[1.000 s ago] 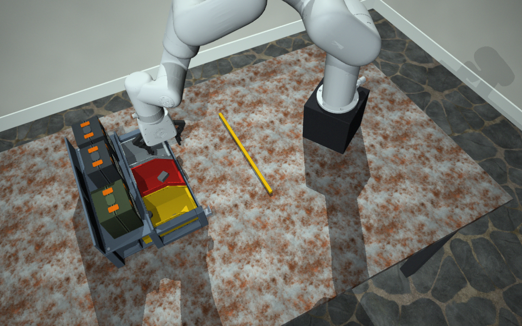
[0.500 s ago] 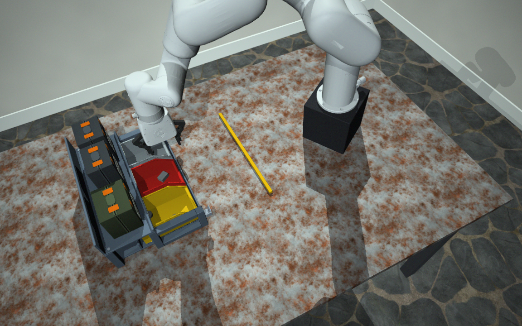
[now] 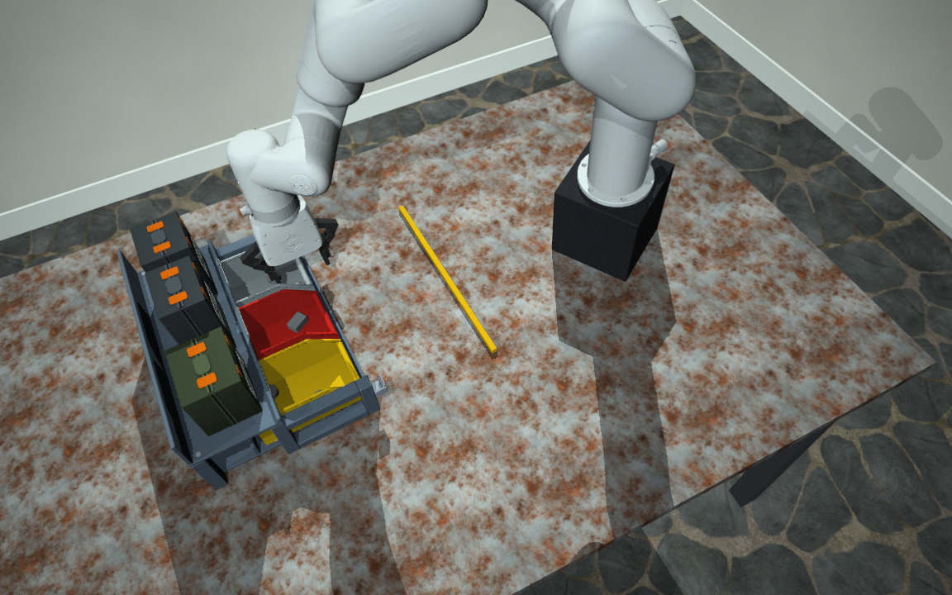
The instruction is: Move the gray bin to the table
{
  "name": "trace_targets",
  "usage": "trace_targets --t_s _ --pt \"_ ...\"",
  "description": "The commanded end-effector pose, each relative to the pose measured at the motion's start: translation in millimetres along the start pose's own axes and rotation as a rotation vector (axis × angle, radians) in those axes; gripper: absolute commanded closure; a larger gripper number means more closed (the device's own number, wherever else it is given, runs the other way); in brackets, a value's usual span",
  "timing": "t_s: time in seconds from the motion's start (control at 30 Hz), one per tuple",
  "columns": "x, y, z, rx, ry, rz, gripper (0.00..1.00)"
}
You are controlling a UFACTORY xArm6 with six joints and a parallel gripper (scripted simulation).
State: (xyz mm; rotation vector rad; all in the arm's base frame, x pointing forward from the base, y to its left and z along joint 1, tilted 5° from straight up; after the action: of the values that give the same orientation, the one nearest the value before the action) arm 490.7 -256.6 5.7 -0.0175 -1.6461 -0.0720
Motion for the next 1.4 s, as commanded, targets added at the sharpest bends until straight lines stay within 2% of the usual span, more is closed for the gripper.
trace_targets --t_s 0.0,0.03,0.07,1.37 --pt "1.8 -0.6 -1.4 0.0 -0.004 0.002 0.0" --pt "1.8 -0.6 -1.4 0.0 -0.004 0.002 0.0" --pt "1.8 -0.6 -1.4 0.0 -0.004 0.002 1.0" --pt "1.8 -0.6 -1.4 0.0 -0.004 0.002 1.0"
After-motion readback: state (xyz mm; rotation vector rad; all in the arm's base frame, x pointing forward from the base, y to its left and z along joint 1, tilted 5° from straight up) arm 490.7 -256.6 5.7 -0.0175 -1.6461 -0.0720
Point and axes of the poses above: the point where the finger pads meet when closed, its own x axis back along the fingers, its own z axis across the jaws, y = z × x, the point moved 10 cm from there along x, back along the fingers, and after that the axes turned 4 degrees about x, right-handed, at the moved point
